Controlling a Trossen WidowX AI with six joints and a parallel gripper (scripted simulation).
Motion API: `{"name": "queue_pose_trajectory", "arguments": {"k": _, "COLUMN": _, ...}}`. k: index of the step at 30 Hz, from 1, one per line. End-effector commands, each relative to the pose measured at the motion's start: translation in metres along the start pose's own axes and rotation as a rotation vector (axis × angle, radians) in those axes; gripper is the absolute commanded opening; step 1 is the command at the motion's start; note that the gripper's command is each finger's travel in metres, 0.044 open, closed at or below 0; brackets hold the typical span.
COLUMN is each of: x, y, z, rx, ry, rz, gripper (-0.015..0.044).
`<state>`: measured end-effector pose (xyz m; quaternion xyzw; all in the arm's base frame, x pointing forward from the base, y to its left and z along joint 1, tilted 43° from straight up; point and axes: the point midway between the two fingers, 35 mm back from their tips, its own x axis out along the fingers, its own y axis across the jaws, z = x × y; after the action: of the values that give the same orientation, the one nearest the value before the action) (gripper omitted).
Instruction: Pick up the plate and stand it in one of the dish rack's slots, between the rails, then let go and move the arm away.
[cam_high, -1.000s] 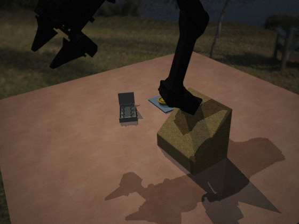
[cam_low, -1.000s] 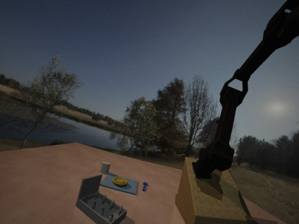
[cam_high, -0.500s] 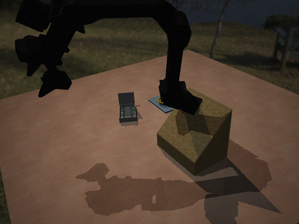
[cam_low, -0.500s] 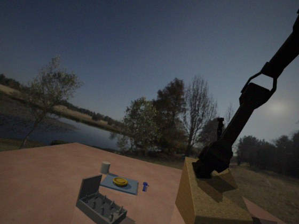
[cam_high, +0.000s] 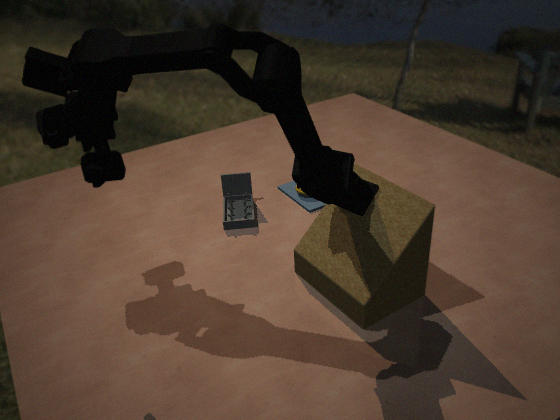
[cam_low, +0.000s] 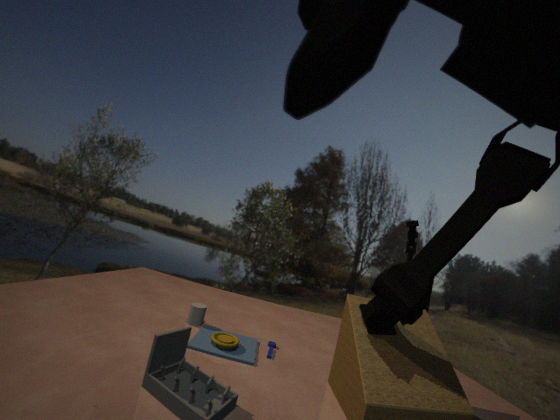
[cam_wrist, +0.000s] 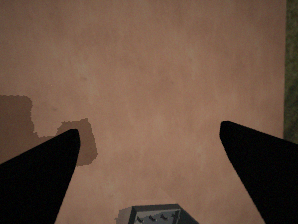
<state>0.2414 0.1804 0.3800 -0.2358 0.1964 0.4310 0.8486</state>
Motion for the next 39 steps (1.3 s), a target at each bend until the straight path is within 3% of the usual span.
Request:
{"name": "queue_pose_trajectory", "arguments": {"k": 1, "x": 0.029, "y": -0.029, "z": -0.033, "rx": 0.073, "ry": 0.114, "rz": -0.004, "gripper": 0.0400}}
{"name": "queue_pose_trajectory", "arguments": {"k": 18, "x": 0.082, "y": -0.121, "z": -0.186, "rx": 0.418, "ry": 0.429, "rz": 0.014, "gripper": 0.0400}}
{"name": "queue_pose_trajectory", "arguments": {"k": 39, "x": 0.062, "y": -0.154, "z": -0.390, "rx": 1.020, "ry": 0.570, "rz": 0.115, "gripper": 0.0400}}
